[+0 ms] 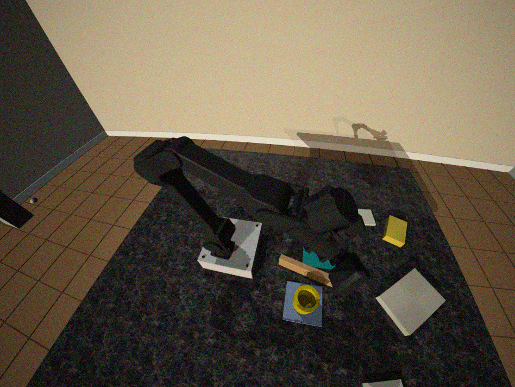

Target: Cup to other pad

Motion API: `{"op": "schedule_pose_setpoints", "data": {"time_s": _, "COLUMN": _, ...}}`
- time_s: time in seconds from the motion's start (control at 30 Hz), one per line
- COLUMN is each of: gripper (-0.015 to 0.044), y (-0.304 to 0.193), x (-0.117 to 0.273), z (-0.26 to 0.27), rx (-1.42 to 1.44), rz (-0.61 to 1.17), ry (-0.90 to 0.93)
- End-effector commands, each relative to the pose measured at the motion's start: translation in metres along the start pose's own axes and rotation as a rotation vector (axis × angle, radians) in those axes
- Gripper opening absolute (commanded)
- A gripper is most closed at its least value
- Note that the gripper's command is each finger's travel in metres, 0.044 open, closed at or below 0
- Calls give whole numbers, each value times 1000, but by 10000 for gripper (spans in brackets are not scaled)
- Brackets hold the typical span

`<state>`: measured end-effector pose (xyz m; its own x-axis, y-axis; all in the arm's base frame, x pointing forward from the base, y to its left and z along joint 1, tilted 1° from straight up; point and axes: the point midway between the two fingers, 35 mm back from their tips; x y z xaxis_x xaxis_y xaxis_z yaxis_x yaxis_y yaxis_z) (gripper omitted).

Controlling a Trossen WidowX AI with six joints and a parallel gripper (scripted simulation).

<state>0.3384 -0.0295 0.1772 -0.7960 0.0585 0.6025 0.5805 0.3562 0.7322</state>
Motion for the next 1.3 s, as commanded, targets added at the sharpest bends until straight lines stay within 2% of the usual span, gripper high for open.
{"op": "schedule_pose_setpoints", "data": {"time_s": 0.0, "gripper": 166, "y": -82, "x": -19, "z": 4, "rx": 357, "rz": 439, "ry": 240}}
{"op": "schedule_pose_setpoints", "data": {"time_s": 0.17, "gripper": 166, "y": -130, "x": -9, "z": 11, "rx": 547, "rz": 656, "ry": 517}}
{"op": "schedule_pose_setpoints", "data": {"time_s": 0.27, "gripper": 166, "y": -141, "x": -5, "z": 12, "rx": 590, "rz": 700, "ry": 605}}
{"op": "schedule_pose_setpoints", "data": {"time_s": 1.27, "gripper": 166, "y": -156, "x": -21, "z": 15, "rx": 590, "rz": 700, "ry": 605}}
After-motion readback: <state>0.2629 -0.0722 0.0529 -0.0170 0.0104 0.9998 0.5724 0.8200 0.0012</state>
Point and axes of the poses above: the point midway between the two fingers, 35 mm back from their tips, its own x axis back along the fingers, its own z axis across the jaws, y = z × x, and after that the axes turned 8 degrees about -x, right-handed
